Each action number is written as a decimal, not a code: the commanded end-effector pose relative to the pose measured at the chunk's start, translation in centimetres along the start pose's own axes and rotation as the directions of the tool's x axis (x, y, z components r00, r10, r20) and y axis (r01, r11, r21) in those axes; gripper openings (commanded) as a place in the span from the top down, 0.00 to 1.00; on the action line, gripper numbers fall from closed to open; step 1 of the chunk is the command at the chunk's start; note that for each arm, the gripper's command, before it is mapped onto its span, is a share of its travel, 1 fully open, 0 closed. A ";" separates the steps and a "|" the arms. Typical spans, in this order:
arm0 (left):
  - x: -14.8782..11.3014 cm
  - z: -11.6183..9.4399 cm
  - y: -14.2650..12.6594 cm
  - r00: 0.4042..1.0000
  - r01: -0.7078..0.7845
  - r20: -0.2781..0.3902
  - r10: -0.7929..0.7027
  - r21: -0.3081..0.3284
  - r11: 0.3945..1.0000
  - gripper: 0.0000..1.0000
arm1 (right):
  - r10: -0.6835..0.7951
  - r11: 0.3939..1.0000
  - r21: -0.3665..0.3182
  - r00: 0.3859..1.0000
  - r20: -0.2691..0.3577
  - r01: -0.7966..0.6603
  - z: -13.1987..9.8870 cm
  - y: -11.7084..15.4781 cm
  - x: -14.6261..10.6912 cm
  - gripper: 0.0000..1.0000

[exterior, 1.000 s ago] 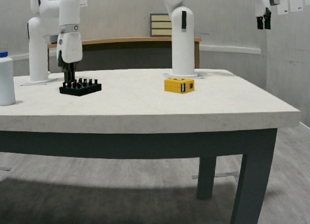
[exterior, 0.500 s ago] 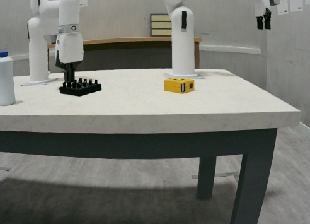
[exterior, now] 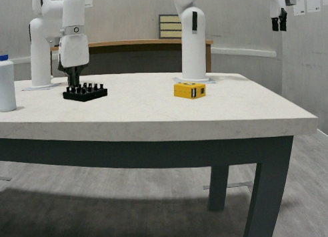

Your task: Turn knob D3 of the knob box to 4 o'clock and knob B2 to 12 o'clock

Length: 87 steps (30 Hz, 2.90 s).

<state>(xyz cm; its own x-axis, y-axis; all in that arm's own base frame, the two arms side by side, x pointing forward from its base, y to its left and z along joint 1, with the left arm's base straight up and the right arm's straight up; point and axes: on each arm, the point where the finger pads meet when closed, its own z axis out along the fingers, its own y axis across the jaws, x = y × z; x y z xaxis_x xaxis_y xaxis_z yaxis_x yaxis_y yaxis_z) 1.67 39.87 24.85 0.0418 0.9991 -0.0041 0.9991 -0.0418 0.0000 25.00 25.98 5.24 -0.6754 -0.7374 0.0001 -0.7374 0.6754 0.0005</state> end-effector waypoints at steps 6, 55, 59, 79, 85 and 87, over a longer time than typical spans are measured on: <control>0.1 -0.2 0.0 1.000 0.000 -0.004 0.000 0.000 1.000 0.00 | 0.001 1.000 0.001 1.000 0.003 -0.001 -0.1 0.0 -0.1 0.79; 0.1 -0.2 0.0 1.000 0.000 -0.004 0.000 0.000 1.000 0.00 | 0.001 1.000 0.000 1.000 0.004 -0.001 -9.6 2.7 -5.8 0.00; 0.1 -0.2 0.0 1.000 0.000 -0.004 0.000 0.000 1.000 0.00 | 0.001 1.000 0.000 1.000 0.004 -0.001 -12.2 3.8 -8.2 0.00; 0.1 -0.2 0.0 1.000 0.000 -0.004 0.000 0.000 1.000 0.00 | 0.001 1.000 0.000 1.000 0.004 -0.001 -14.9 5.0 -10.7 0.00; 0.1 -0.2 0.0 1.000 0.000 -0.004 0.000 0.000 1.000 0.00 | 0.001 1.000 0.000 1.000 0.004 -0.001 -14.9 5.0 -10.7 0.00; 0.1 -0.2 0.0 1.000 0.000 -0.004 0.000 0.000 1.000 0.00 | 0.001 1.000 0.000 1.000 0.004 -0.001 -14.9 5.0 -10.7 0.00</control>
<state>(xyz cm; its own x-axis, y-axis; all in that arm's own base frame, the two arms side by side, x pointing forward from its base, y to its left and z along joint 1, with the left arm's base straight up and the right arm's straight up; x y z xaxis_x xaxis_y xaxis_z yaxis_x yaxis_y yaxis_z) 1.67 39.87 24.85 0.0418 0.9991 -0.0041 0.9991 -0.0418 0.0000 28.49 37.21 19.99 -0.6765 -0.7364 0.0002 -0.7364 0.6765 0.0000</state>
